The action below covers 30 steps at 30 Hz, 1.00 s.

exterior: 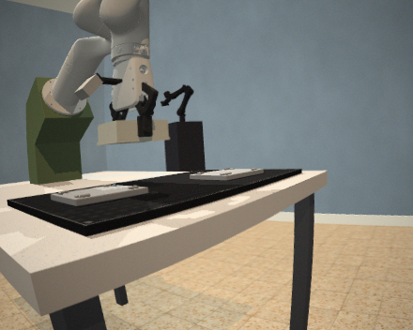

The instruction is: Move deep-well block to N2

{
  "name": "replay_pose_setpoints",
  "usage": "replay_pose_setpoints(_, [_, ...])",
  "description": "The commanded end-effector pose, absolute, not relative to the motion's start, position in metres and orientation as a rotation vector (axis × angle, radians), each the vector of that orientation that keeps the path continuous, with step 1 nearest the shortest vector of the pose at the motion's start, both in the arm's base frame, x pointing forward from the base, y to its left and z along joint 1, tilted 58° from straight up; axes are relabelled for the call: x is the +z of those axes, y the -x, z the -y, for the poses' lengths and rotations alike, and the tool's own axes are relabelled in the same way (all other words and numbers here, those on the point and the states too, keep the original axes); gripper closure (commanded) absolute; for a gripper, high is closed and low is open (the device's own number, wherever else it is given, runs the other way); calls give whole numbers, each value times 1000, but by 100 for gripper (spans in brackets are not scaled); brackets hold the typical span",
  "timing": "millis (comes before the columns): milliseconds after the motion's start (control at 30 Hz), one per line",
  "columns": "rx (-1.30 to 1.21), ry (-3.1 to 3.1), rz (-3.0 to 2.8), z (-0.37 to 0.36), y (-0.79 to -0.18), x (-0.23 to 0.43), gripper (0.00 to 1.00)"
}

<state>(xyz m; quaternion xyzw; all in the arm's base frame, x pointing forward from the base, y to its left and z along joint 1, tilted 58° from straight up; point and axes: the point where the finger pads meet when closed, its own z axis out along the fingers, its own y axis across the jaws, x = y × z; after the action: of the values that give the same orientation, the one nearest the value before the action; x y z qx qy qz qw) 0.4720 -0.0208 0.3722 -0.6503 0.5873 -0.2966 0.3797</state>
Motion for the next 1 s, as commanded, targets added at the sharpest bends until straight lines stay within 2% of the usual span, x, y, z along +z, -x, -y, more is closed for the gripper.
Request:
replay_pose_setpoints(0, [-766, 1658, -1501, 4, -471, 374, 100])
replay_pose_setpoints(967, [-766, 1658, -1501, -78, -462, 382, 100])
